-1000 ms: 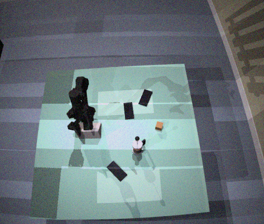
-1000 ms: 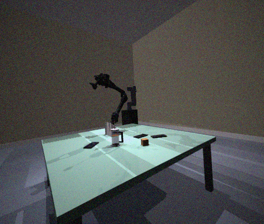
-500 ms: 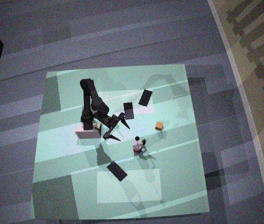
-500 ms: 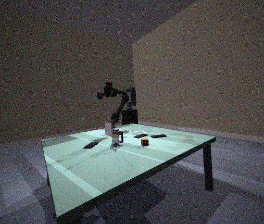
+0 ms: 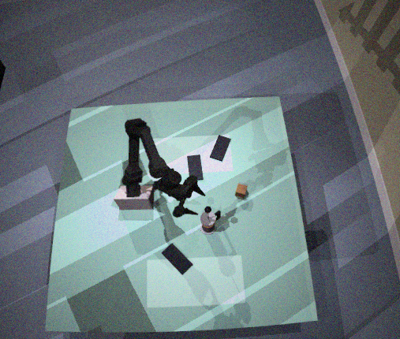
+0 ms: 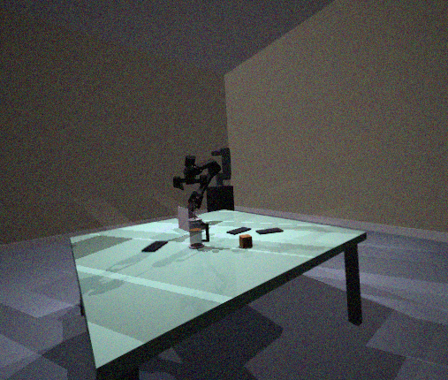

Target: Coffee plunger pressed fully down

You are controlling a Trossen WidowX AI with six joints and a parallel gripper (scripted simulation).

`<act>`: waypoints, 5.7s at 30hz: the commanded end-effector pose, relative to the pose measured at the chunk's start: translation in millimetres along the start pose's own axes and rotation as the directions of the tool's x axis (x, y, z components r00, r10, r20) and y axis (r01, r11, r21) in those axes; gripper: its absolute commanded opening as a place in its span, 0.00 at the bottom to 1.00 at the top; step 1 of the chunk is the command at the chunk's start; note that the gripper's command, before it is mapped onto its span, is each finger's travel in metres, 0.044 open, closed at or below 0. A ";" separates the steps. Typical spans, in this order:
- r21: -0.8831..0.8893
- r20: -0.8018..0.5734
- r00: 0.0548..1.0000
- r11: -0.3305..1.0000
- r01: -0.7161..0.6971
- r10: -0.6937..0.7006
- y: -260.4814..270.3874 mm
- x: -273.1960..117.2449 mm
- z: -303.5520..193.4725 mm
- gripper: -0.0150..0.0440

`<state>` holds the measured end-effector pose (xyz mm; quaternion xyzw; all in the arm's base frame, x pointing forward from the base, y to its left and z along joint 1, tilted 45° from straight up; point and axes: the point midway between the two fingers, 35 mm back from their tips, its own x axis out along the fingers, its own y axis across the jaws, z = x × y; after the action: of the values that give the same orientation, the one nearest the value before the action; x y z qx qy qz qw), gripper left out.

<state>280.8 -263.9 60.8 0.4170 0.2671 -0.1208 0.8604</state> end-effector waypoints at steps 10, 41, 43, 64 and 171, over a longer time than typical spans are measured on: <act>0.001 -0.002 1.000 1.000 0.000 0.000 0.8 17.1 -11.3 1.00; 0.001 0.000 1.000 1.000 -0.002 0.002 1.8 47.7 -11.4 0.56; 0.001 0.000 1.000 1.000 -0.002 0.002 1.8 47.7 -11.4 0.50; 0.001 -0.001 1.000 1.000 -0.002 0.002 0.7 57.9 -23.3 0.46; 0.003 0.002 1.000 1.000 -0.007 0.007 0.1 122.2 -72.4 0.46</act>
<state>355.3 -209.0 -40.7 0.4153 0.2589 -0.1214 0.8636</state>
